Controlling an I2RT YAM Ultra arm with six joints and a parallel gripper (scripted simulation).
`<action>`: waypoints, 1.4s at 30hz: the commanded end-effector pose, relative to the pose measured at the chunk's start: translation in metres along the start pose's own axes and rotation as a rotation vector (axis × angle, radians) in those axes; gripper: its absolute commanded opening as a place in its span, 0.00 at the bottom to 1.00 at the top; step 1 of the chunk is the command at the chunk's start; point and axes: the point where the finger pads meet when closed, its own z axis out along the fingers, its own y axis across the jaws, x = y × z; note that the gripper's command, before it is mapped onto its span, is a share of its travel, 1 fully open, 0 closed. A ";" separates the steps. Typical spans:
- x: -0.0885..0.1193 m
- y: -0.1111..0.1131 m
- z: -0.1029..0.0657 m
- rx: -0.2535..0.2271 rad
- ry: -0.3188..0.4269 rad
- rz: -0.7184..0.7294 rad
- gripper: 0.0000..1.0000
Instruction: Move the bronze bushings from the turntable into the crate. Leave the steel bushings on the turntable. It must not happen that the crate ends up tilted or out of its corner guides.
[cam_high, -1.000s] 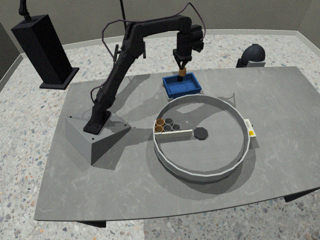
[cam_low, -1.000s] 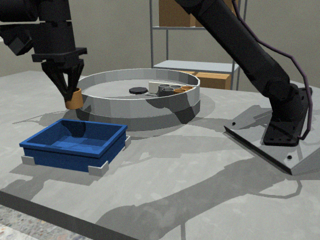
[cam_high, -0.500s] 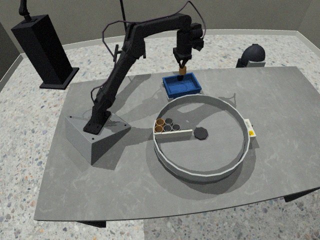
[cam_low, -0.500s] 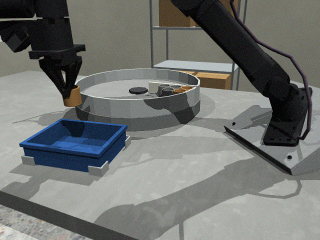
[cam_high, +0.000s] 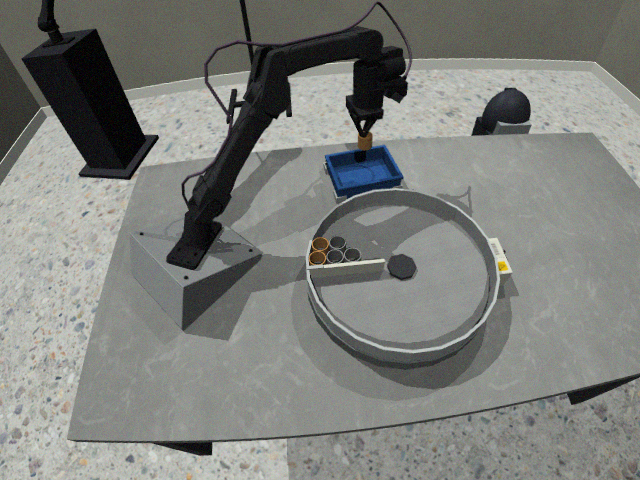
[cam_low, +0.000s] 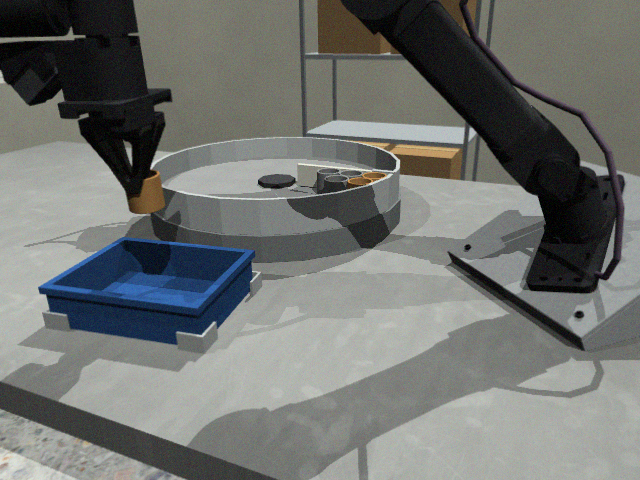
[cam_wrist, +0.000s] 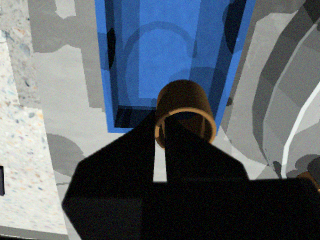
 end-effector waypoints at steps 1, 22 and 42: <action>-0.006 -0.001 -0.013 0.005 -0.040 0.004 0.00; -0.005 0.004 -0.010 0.001 -0.036 -0.001 0.00; -0.007 0.002 -0.018 0.000 -0.056 0.004 0.00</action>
